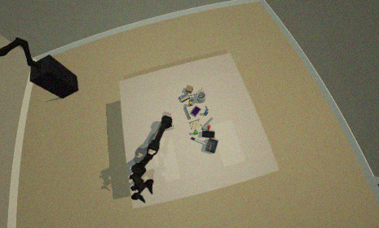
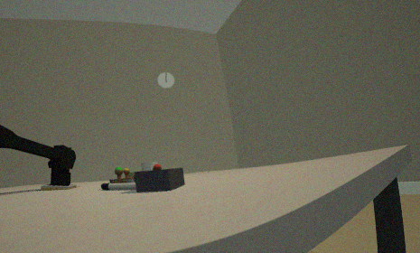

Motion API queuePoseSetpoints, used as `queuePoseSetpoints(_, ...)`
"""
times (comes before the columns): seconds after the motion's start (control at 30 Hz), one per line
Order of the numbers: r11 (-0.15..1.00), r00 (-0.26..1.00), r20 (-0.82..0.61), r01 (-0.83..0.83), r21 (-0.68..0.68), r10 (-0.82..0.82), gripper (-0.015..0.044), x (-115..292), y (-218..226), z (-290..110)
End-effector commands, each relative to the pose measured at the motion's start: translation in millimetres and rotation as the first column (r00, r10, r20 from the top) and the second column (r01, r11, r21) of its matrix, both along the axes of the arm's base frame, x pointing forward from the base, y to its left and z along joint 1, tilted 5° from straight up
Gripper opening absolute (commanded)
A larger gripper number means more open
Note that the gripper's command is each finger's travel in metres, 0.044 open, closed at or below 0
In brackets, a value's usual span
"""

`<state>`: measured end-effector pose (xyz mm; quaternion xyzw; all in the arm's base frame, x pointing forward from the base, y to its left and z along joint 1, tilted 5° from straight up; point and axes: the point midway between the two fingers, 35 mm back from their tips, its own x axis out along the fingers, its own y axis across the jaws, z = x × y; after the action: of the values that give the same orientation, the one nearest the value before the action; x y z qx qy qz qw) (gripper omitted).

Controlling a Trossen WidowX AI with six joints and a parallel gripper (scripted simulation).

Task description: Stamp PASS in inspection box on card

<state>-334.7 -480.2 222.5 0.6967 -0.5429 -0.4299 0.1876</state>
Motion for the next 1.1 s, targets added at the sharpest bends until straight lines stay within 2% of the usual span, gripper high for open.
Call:
queuePoseSetpoints(0.0, 1.0, 1.0, -0.005, 0.004, -0.005, -0.004, 0.0374, -1, 1, 2)
queuePoseSetpoints(0.2, 0.979, 0.98, -0.15, 0.107, -0.173, -0.133, 0.0216, -36, 31, 78)
queuePoseSetpoints(0.23, 0.971, 0.972, -0.174, 0.122, -0.206, -0.159, 0.021, -41, 38, 92)
queuePoseSetpoints(0.43, 0.904, 0.9, -0.307, 0.177, -0.39, -0.309, 0.021, -57, 83, 176)
queuePoseSetpoints(0.63, 0.81, 0.791, -0.406, 0.18, -0.559, -0.457, 0.021, -54, 134, 257)
queuePoseSetpoints(0.93, 0.647, 0.592, -0.478, 0.099, -0.756, -0.649, 0.021, -18, 215, 360)
queuePoseSetpoints(1.07, 0.553, 0.504, -0.451, 0.065, -0.831, -0.737, 0.021, 11, 252, 400)
